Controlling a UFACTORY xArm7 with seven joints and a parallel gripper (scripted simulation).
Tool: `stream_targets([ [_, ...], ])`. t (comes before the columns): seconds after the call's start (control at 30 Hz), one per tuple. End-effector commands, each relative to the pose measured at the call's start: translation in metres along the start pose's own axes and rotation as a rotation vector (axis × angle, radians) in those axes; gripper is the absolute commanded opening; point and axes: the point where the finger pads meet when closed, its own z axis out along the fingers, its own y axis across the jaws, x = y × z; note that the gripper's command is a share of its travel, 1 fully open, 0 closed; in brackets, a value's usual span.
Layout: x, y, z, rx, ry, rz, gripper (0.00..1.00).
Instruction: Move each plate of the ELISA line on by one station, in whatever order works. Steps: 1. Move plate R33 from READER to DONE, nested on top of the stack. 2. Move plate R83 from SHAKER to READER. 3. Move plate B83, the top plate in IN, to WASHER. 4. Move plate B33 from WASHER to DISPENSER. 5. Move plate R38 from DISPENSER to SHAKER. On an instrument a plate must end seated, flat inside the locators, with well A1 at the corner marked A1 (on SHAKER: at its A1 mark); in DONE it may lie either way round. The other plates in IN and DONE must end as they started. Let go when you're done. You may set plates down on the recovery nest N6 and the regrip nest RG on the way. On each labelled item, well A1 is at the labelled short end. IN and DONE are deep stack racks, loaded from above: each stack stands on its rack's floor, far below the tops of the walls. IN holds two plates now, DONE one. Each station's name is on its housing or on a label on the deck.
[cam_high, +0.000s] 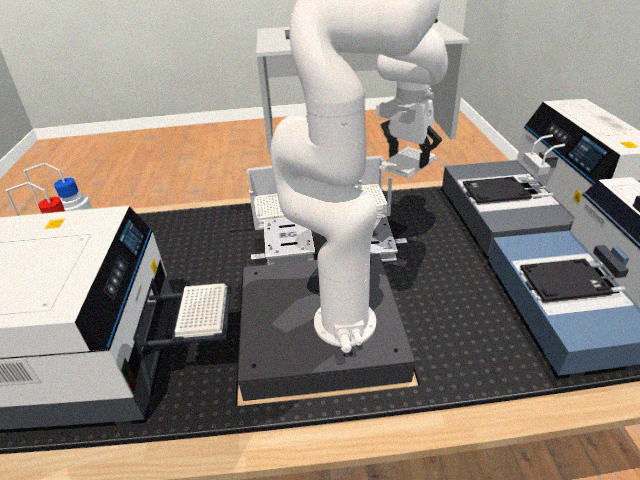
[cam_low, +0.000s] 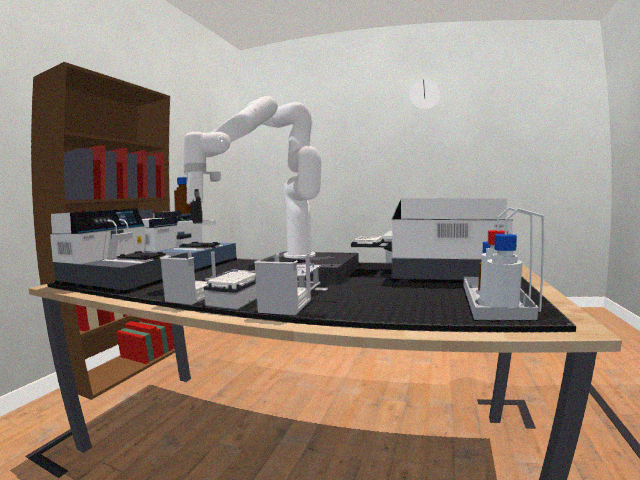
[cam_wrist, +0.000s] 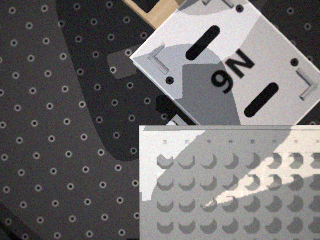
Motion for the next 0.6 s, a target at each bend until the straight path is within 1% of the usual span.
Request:
stream_targets([
  [0.0,0.010,0.010,-0.002,-0.002,-0.005,-0.051,0.00],
  [0.27,0.025,0.022,-0.002,-0.002,-0.005,-0.070,0.00],
  [0.57,0.049,0.040,-0.002,-0.002,-0.005,-0.175,0.00],
])
